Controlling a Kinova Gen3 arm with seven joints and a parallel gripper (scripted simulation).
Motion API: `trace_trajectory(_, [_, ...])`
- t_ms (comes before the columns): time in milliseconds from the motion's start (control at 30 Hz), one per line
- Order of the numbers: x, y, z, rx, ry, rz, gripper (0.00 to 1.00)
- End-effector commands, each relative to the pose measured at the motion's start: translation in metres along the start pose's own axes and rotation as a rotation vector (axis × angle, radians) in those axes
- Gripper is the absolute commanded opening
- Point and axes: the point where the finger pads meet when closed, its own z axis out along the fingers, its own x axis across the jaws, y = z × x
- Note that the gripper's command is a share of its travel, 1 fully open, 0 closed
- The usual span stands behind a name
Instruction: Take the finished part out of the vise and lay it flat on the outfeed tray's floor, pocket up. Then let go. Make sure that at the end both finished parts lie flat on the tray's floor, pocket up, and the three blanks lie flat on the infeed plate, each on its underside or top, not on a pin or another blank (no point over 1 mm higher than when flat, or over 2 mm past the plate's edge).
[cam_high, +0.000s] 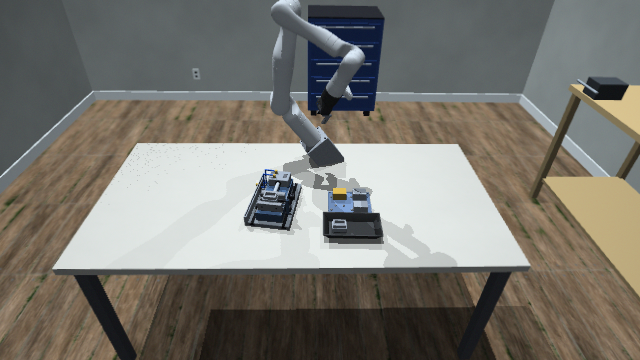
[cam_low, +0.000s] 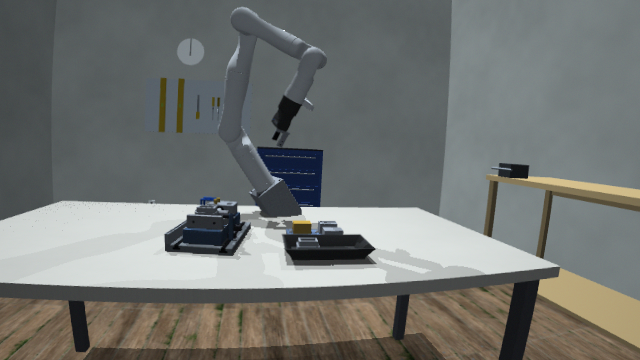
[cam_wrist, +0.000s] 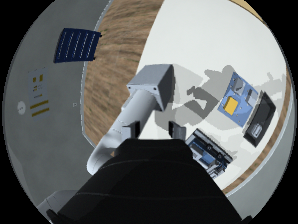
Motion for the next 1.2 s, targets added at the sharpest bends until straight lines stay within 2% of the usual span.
trace_trajectory(0, [0.000,0.000,0.000,0.001,0.001,0.000,1.00])
trace_trajectory(567, [0.000,0.000,0.000,0.001,0.001,0.000,1.00])
trace_trajectory(667, [0.008,0.003,0.000,0.013,0.012,0.005,1.00])
trace_trajectory(767, [0.025,0.012,0.000,0.045,0.031,0.026,1.00])
trace_trajectory(1033, [0.107,0.064,0.003,0.185,0.130,0.154,1.00])
trace_trajectory(1100, [0.107,0.064,0.003,0.185,0.130,0.154,1.00])
trace_trajectory(1167, [0.133,0.087,0.008,0.225,0.165,0.202,1.00])
